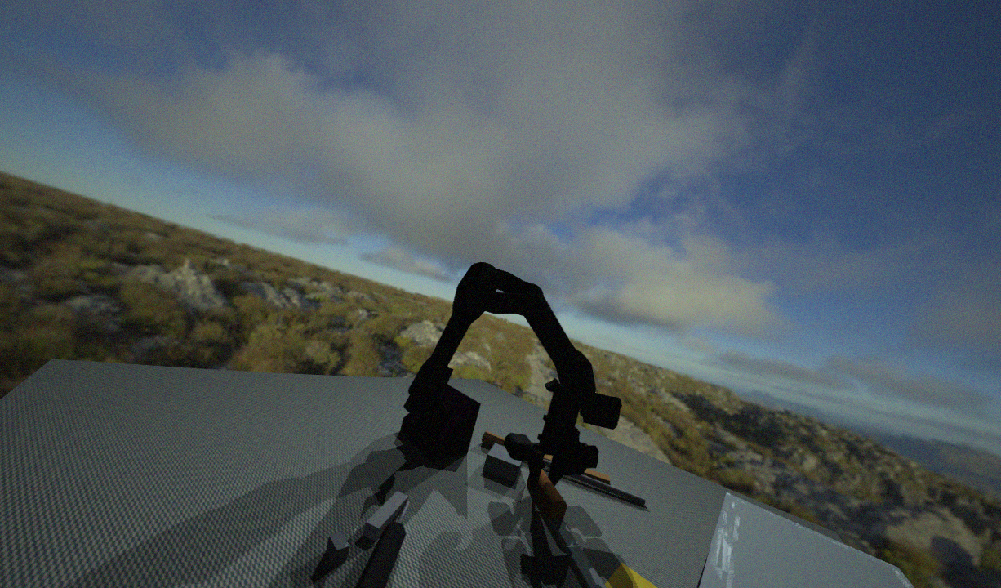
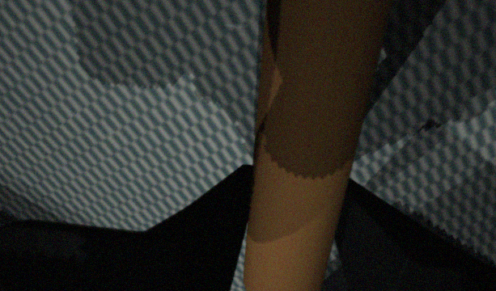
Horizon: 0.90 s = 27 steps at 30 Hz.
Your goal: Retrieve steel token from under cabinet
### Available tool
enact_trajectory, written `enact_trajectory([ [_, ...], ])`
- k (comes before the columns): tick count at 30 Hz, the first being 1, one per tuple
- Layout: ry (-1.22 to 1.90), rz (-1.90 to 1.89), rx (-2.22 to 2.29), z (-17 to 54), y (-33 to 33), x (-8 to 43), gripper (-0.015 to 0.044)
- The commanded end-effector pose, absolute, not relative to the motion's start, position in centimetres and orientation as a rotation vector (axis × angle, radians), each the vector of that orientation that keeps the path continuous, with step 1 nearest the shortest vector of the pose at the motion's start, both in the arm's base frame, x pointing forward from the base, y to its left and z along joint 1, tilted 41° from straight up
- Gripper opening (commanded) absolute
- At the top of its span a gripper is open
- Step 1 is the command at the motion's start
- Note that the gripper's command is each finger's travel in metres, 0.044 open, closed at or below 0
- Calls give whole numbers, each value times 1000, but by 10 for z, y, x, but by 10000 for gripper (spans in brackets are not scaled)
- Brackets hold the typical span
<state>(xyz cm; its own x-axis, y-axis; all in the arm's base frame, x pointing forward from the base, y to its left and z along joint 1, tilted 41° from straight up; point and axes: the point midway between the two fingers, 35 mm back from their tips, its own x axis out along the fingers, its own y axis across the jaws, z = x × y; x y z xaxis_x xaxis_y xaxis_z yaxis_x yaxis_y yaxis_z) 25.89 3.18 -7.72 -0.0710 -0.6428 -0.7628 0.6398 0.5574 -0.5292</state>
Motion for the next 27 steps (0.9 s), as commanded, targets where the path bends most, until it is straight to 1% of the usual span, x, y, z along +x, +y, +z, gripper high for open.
enact_trajectory([
  [1,1258,-1048,0,-81,39,261,0],
  [27,1258,-1046,2,-100,62,265,0],
])
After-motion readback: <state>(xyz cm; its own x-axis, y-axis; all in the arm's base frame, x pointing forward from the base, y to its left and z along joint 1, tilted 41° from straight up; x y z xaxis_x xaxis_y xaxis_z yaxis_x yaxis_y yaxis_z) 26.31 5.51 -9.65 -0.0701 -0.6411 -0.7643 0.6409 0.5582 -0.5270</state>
